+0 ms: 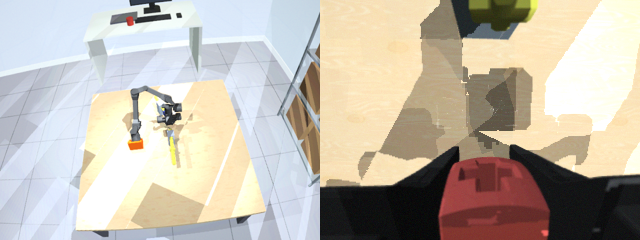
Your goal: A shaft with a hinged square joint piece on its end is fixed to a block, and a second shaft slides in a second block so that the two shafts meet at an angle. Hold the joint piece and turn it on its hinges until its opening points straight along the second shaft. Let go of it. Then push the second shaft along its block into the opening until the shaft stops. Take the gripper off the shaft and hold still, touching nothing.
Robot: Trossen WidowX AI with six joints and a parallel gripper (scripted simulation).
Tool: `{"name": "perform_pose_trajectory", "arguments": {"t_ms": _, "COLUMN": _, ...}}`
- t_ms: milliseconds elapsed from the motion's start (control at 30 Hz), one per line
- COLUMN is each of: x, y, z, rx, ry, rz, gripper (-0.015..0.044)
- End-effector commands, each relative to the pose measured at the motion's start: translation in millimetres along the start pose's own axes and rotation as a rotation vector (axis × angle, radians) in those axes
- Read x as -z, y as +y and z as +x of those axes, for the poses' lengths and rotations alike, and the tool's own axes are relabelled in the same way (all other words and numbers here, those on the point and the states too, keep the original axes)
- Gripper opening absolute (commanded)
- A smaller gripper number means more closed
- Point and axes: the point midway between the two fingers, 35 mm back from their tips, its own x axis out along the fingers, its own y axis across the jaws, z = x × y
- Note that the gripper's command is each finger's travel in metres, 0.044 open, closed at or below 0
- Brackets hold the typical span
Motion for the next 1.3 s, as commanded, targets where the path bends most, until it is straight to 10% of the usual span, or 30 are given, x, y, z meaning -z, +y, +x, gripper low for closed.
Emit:
{"name": "perform_pose_trajectory", "arguments": {"t_ms": 0, "x": -0.2, "y": -2.0, "z": -1.6, "rx": 0.005, "ry": -0.034, "rz": 0.041, "gripper": 0.0}}
{"name": "perform_pose_trajectory", "arguments": {"t_ms": 767, "x": -0.6, "y": -1.6, "z": -1.5, "rx": 0.001, "ry": -0.035, "rz": 0.041, "gripper": 0.0}}
{"name": "perform_pose_trajectory", "arguments": {"t_ms": 1267, "x": -0.6, "y": -1.6, "z": -1.5, "rx": 0.001, "ry": -0.035, "rz": 0.041, "gripper": 0.0331}}
